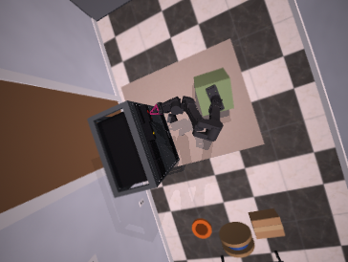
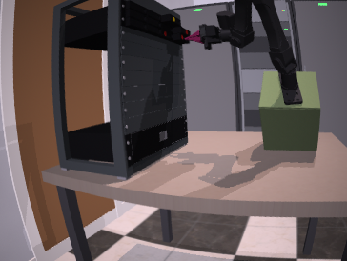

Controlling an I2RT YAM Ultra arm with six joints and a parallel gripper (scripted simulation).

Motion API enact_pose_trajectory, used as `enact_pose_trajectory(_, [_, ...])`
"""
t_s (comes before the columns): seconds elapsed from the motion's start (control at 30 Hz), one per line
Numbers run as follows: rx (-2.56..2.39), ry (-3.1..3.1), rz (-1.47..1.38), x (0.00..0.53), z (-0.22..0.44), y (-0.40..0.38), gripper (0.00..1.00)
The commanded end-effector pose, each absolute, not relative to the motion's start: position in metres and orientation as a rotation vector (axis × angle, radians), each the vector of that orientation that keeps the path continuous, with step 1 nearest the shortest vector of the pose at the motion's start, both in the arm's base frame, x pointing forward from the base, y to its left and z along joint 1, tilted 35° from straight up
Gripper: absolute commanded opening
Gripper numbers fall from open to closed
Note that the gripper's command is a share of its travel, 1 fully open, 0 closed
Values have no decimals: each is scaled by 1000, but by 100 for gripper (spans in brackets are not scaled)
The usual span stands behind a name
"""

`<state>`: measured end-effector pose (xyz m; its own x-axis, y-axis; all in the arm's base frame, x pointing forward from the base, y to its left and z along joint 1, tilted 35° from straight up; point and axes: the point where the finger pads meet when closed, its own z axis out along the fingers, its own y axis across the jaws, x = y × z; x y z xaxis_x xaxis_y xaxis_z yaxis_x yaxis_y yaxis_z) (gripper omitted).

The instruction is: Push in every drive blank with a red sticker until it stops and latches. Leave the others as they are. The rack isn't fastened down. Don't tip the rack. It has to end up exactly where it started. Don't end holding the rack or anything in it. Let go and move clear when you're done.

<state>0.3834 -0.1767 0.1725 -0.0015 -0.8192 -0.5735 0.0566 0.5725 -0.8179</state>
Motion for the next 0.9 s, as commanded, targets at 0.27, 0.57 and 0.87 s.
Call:
enact_pose_trajectory(0.27, [-679, 1426, -812, 403, 178, -192, 0])
enact_pose_trajectory(0.57, [-673, 1426, -821, 401, 180, -196, 0])
enact_pose_trajectory(0.87, [-673, 1426, -821, 401, 180, -196, 0])
